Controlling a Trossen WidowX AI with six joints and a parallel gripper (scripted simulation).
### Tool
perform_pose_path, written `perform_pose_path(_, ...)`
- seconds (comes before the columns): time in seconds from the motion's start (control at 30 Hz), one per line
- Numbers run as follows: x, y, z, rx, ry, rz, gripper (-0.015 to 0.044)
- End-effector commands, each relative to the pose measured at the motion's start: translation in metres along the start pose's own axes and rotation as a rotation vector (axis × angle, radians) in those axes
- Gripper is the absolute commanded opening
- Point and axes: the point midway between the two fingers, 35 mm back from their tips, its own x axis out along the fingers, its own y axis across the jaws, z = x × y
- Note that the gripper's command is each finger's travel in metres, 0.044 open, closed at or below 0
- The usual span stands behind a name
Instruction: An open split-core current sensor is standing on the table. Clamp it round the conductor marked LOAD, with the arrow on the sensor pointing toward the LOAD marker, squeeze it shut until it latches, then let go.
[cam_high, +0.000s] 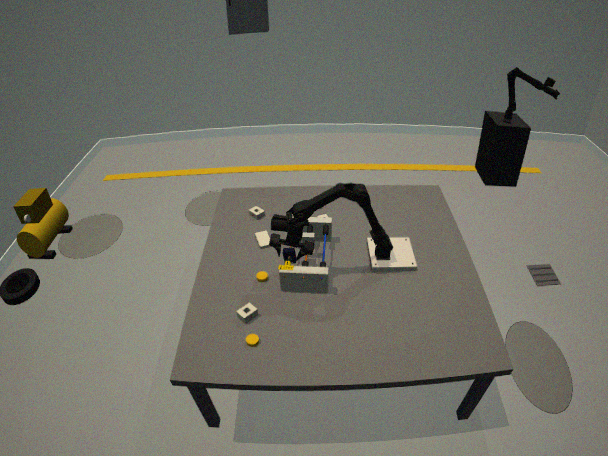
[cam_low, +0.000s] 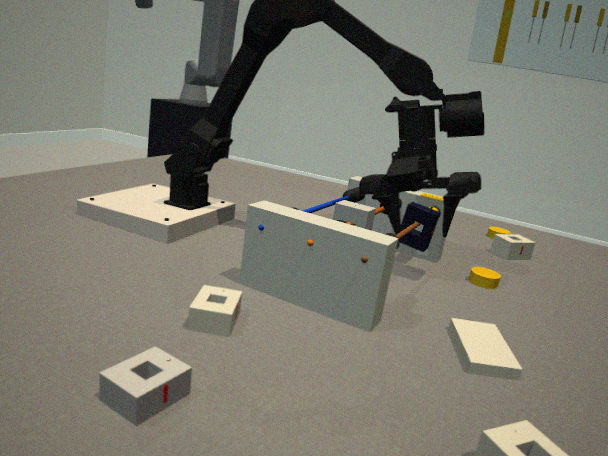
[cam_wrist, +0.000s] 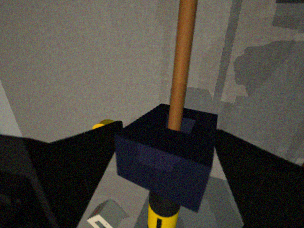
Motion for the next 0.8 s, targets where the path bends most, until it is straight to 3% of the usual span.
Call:
perform_pose_path(0.0, 0.0000, 0.0001, 0.0000, 0.000, 0.000, 0.001, 0.0327)
perform_pose_path(0.57, 0.0000, 0.0001, 0.0000, 0.000, 0.000, 0.001, 0.0214)
perform_pose_path(0.77, -0.0043, 0.0010, 0.0000, 0.001, -0.001, 0.010, 0.0056)
